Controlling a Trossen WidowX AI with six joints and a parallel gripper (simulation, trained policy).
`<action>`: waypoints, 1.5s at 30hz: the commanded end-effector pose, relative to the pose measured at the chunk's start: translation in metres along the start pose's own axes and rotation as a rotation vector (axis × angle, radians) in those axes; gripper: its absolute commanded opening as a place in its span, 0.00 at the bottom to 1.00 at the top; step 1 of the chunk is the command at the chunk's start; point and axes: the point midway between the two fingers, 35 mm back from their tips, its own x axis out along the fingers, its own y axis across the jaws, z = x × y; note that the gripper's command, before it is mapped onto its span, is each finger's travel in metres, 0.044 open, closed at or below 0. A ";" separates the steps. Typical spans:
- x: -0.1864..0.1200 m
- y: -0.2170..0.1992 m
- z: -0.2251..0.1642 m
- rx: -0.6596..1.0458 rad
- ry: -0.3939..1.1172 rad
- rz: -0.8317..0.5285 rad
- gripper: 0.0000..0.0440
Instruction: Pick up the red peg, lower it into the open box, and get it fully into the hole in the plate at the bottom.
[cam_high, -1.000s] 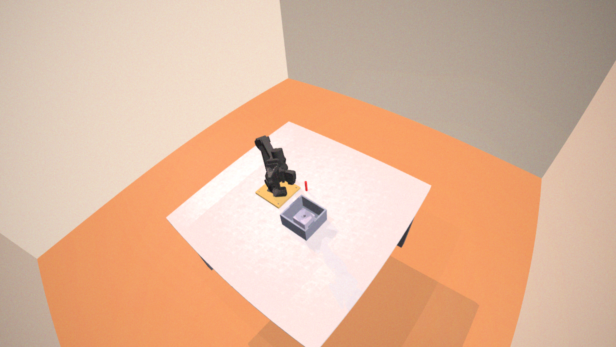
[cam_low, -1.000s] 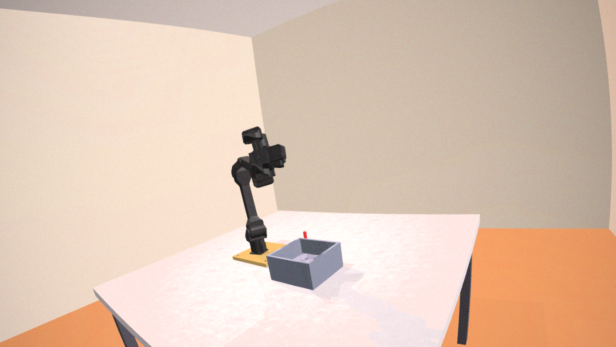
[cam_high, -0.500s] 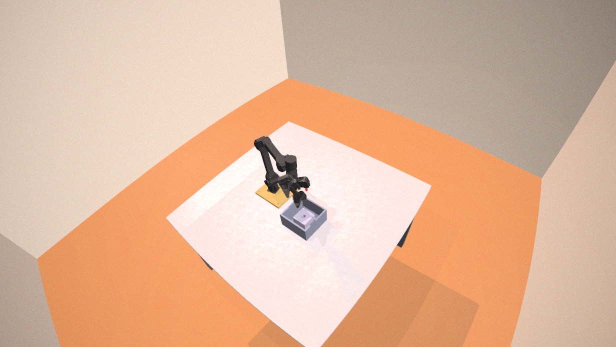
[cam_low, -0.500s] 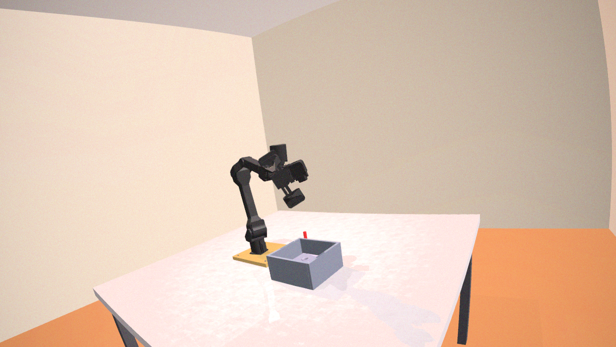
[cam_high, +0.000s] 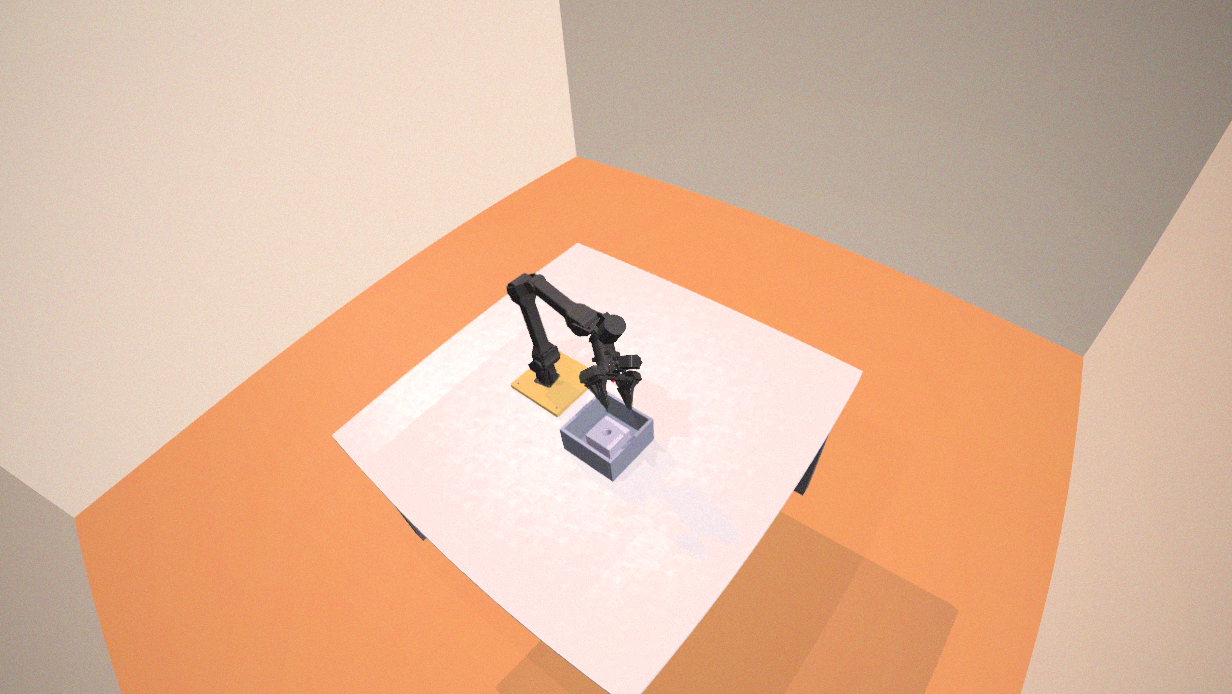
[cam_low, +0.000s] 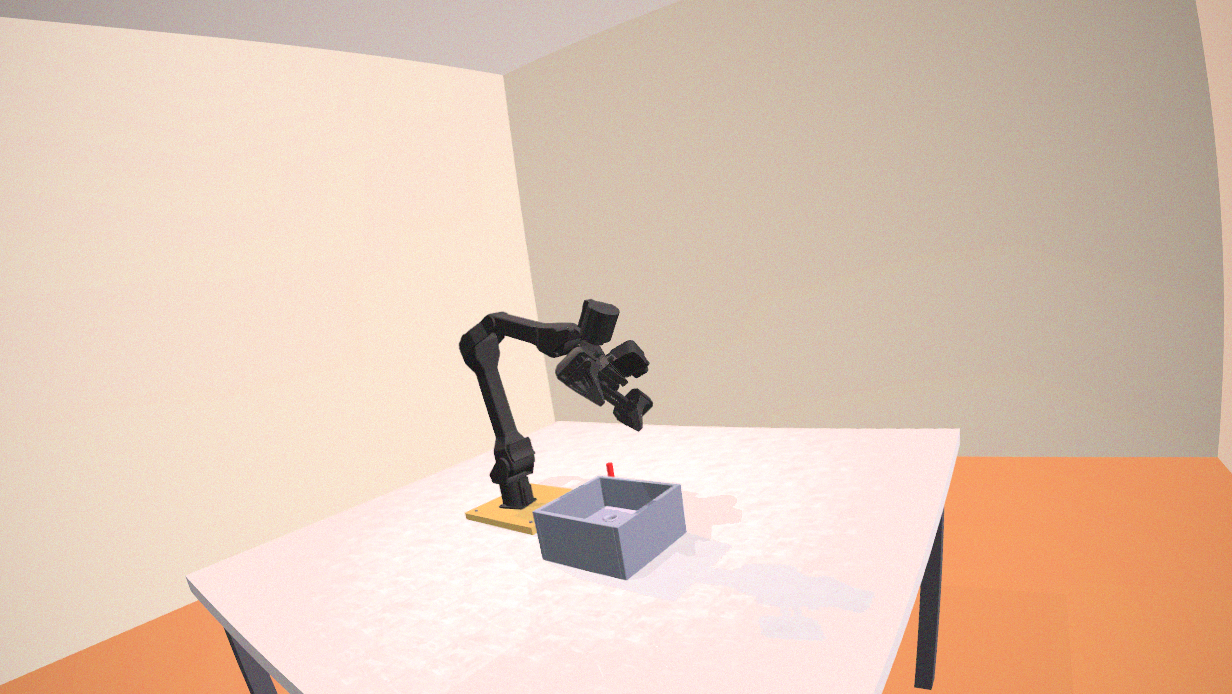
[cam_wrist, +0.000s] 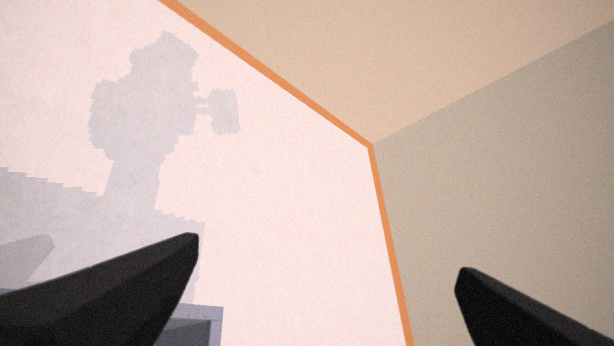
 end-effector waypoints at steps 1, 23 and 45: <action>-0.008 0.026 -0.003 0.060 0.034 0.080 1.00; -0.131 0.170 -0.069 0.431 0.540 0.426 1.00; -0.189 0.240 -0.156 0.551 0.877 0.328 1.00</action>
